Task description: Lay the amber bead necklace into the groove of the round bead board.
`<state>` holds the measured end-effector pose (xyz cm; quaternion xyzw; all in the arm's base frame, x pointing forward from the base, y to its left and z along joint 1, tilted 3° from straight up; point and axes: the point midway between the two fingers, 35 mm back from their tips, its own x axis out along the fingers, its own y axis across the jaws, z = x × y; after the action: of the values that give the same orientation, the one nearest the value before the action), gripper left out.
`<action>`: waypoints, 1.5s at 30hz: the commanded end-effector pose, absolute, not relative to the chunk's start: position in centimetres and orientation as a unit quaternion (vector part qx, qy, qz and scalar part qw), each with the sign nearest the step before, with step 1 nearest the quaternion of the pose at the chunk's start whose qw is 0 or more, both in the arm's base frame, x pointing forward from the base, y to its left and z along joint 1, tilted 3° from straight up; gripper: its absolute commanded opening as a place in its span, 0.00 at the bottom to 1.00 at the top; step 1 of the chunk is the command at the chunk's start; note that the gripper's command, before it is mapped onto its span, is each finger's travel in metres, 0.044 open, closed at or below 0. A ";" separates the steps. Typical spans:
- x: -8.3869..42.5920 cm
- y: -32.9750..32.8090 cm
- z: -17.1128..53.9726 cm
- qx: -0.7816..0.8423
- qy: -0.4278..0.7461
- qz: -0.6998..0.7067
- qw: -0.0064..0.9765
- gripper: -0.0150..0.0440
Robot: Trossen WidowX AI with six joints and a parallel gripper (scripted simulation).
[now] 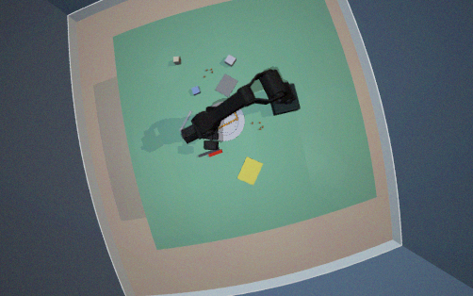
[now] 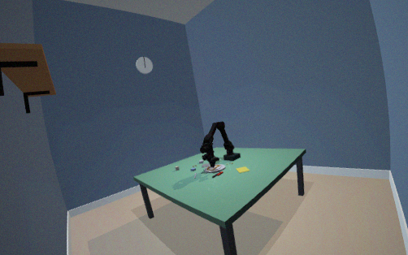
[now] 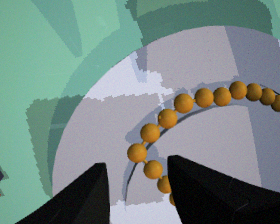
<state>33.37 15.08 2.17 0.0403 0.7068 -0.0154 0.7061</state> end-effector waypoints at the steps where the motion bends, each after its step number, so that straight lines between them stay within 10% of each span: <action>1: 33.2 15.1 1.5 0.040 0.709 -0.017 0.704 0.46; 45: 33.1 15.0 -0.3 0.039 0.711 -0.017 0.702 0.25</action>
<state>33.10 15.05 -0.32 0.0387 0.7107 -0.0175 0.7022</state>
